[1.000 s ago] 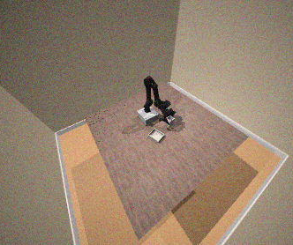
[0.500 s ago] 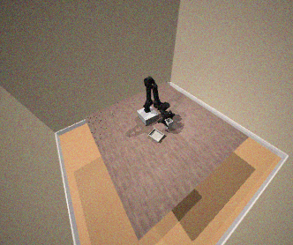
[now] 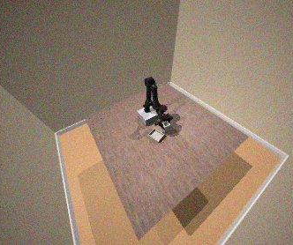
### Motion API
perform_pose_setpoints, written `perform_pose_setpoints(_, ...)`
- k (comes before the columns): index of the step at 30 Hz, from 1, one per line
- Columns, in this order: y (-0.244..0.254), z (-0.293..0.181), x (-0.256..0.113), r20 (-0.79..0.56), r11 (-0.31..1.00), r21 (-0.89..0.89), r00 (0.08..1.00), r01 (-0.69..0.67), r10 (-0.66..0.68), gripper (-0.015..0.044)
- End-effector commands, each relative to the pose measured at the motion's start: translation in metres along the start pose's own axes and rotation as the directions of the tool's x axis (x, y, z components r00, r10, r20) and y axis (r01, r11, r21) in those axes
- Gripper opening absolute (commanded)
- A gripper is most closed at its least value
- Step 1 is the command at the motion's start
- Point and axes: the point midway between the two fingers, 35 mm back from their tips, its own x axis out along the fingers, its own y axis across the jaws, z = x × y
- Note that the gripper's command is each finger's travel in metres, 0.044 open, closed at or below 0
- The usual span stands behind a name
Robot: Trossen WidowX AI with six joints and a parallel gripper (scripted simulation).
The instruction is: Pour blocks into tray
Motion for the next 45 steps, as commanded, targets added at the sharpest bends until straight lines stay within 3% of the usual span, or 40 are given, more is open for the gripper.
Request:
perform_pose_setpoints(1, -0.012, 0.007, 0.005, 0.009, 1.0, 0.008, 1.0, 0.013, -0.013, 0.0)
perform_pose_setpoints(31, -0.107, 0.022, 0.015, 0.023, 0.99, 0.068, 0.992, 0.122, -0.124, 0.0)
perform_pose_setpoints(45, -0.107, 0.021, 0.017, 0.023, 0.93, 0.351, 0.992, 0.108, -0.124, 0.0)
